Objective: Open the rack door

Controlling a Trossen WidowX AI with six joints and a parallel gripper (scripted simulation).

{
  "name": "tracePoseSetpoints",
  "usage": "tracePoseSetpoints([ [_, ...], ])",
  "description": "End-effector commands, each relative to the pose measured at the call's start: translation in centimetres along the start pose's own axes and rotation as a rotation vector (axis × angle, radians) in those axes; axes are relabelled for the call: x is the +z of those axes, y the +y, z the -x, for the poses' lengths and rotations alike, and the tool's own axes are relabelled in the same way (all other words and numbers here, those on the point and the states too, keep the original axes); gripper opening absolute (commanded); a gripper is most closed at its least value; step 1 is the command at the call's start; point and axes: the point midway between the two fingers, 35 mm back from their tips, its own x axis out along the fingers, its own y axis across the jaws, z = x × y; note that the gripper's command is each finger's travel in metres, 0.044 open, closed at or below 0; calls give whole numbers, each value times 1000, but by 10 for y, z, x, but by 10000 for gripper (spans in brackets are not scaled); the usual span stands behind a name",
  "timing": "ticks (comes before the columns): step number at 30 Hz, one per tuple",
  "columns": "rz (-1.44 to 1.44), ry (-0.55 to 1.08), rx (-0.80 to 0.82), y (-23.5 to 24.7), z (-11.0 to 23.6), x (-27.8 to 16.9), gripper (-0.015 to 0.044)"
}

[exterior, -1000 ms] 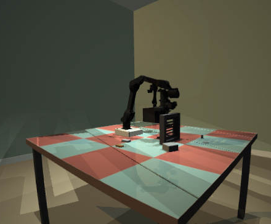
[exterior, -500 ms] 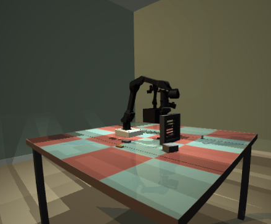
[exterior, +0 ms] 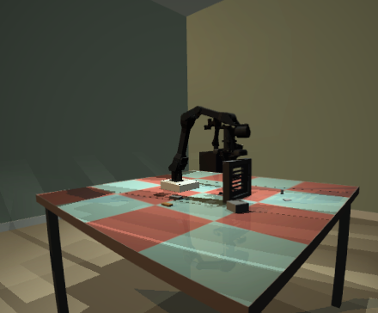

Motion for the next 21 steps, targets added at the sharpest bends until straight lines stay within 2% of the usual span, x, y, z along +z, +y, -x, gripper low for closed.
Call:
tracePoseSetpoints([
  [1,303,0,-1,0,0,0,19],
  [6,515,0,-1,0,0,0,19],
  [21,523,0,-1,0,0,0,19],
])
